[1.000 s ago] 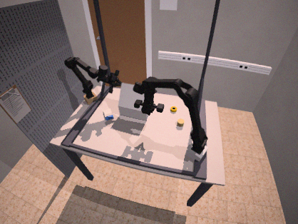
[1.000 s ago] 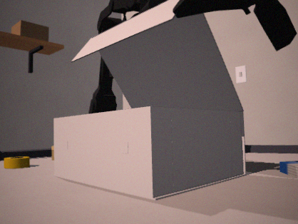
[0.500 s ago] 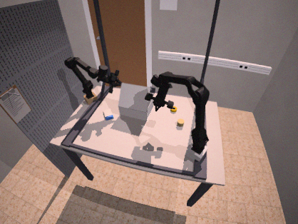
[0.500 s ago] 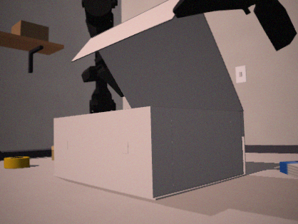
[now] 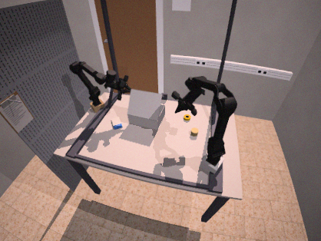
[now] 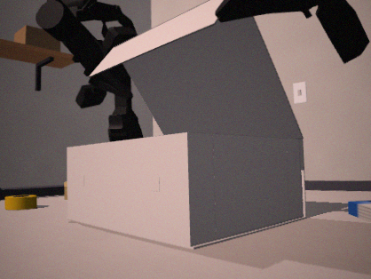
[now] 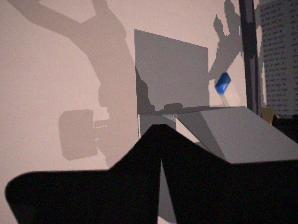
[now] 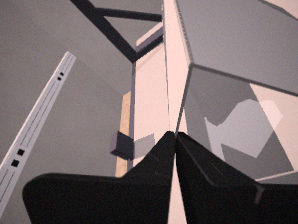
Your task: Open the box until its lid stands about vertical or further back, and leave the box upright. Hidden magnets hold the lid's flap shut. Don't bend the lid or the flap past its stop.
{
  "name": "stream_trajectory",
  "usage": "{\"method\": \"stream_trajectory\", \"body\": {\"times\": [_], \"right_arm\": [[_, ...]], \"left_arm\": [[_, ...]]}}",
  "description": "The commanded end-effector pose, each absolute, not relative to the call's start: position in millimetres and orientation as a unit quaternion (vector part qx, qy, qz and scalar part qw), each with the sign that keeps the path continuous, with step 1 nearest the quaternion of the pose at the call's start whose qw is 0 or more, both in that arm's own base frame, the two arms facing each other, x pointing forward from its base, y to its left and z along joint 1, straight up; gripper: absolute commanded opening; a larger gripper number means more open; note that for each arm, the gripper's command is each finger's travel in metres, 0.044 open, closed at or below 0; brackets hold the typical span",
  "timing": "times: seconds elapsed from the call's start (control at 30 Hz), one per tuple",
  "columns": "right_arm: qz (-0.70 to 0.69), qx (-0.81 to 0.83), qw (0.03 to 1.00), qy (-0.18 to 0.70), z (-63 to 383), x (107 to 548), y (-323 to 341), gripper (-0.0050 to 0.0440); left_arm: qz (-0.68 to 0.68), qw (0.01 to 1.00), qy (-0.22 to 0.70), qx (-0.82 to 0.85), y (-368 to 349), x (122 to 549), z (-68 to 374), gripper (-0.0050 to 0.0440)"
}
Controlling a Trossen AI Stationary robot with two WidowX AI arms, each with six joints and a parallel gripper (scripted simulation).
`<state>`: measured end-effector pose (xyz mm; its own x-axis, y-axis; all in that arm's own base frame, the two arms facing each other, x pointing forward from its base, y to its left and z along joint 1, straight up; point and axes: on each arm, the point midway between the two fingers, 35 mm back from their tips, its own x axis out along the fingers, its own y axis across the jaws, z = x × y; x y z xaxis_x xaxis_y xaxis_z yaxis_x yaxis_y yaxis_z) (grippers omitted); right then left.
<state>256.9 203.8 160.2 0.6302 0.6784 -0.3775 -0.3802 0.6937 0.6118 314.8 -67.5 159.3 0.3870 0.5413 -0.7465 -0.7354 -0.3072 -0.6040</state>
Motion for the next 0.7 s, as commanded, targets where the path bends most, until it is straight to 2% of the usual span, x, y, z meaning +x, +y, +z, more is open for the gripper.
{"method": "stream_trajectory", "body": {"times": [0.0, 0.2, 0.5, 0.67], "right_arm": [[0.310, 0.248, 0.871, 0.291, 169.6, 258.9, 204.8, 0.0004], [0.310, 0.248, 0.871, 0.291, 169.6, 258.9, 204.8, 0.0004], [0.310, 0.248, 0.871, 0.291, 169.6, 258.9, 204.8, 0.0004], [0.310, 0.248, 0.871, 0.291, 169.6, 258.9, 204.8, 0.0004]], "left_arm": [[0.543, 0.583, 0.075, -0.600, -68.2, 314.8, 164.0, -0.0050], [0.544, 0.583, 0.077, -0.599, -75.4, 321.5, 164.5, -0.0050], [0.538, 0.584, 0.082, -0.602, -146.6, 362.2, 175.7, -0.0050], [0.536, 0.585, 0.084, -0.602, -171.3, 371.3, 174.6, -0.0050]]}}
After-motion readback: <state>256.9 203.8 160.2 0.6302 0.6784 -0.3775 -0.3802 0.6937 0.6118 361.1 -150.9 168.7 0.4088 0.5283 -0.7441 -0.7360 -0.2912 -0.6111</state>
